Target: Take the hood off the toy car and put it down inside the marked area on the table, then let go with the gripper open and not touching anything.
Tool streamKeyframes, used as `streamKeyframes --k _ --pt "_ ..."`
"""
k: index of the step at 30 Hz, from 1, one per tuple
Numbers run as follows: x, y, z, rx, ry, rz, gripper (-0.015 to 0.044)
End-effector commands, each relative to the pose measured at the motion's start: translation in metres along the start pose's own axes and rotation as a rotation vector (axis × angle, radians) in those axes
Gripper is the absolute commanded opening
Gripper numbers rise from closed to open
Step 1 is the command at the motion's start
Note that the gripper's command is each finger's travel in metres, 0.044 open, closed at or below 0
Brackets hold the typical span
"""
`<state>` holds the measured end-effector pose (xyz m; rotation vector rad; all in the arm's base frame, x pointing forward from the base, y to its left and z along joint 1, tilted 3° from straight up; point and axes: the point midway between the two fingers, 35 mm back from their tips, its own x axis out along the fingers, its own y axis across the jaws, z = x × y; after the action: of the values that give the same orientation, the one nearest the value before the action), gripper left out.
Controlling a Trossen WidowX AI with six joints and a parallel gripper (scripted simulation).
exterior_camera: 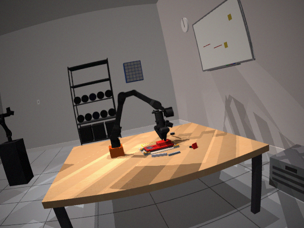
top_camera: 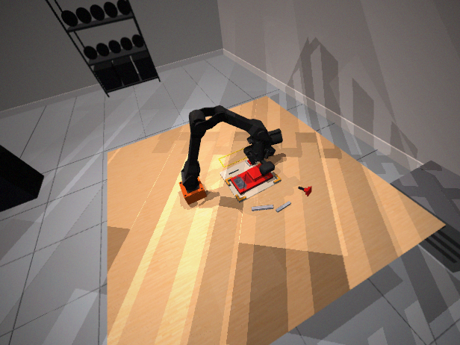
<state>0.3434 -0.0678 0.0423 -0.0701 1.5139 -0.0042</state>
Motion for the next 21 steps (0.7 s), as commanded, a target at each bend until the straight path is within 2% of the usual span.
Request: streamKeyframes --k 1,21 --pt "0.0040 0.0008 -0.0016 -0.004 0.004 0.005 0.0440" --pt "0.0126 0.0008 -0.0015 -0.004 0.004 0.005 0.0440"
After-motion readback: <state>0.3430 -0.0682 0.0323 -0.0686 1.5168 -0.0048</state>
